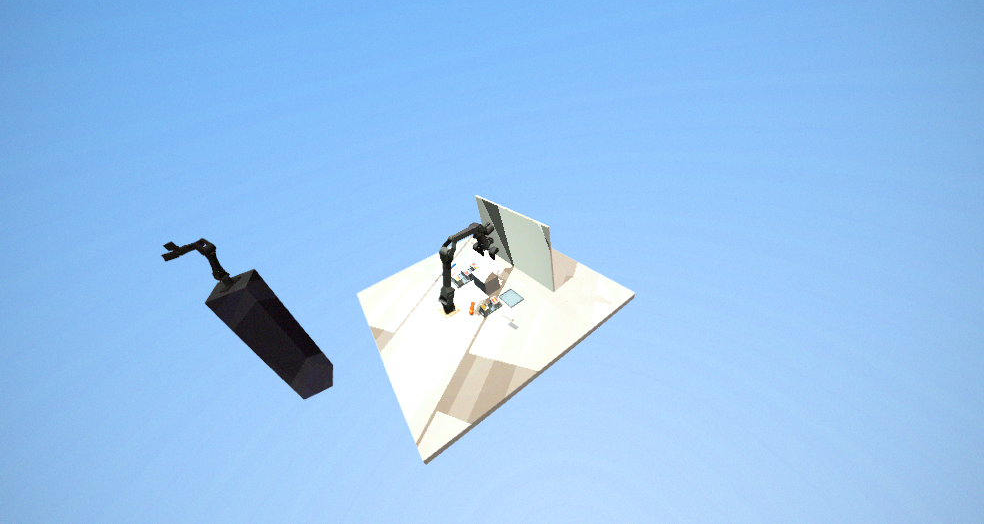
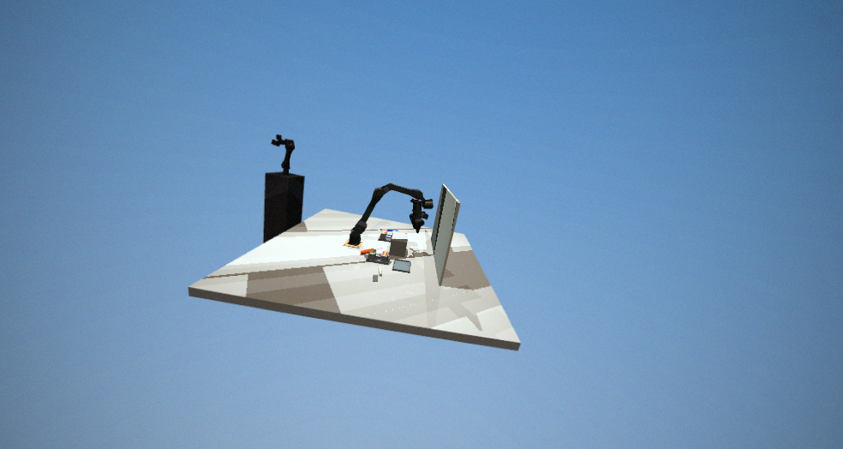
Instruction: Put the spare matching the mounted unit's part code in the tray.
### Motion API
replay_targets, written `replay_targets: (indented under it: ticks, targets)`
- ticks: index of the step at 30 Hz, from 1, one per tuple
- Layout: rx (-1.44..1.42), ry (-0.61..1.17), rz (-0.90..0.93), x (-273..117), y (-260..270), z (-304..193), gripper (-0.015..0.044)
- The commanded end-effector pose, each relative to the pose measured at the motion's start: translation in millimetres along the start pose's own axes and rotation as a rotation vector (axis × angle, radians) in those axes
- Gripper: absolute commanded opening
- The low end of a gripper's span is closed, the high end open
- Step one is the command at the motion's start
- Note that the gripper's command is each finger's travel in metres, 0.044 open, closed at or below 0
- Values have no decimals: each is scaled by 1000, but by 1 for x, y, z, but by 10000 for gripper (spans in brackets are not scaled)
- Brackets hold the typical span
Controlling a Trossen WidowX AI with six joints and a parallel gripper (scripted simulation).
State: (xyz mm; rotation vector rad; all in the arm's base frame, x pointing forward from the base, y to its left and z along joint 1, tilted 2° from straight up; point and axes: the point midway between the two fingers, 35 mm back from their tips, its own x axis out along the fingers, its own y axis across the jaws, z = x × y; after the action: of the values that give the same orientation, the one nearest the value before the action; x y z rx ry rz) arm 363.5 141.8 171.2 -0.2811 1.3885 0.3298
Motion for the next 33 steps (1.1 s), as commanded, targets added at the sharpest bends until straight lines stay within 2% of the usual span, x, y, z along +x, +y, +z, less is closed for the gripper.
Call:
replay_targets:
  ticks: [1,20,26,33]
  targets:
    - [202,115,1,-9,-61,-21,440]
    - [217,135,4,-11,-67,-26,440]
    - [-300,131,45,-23,24,-59,440]
    - [-984,113,102,-33,110,-136,440]
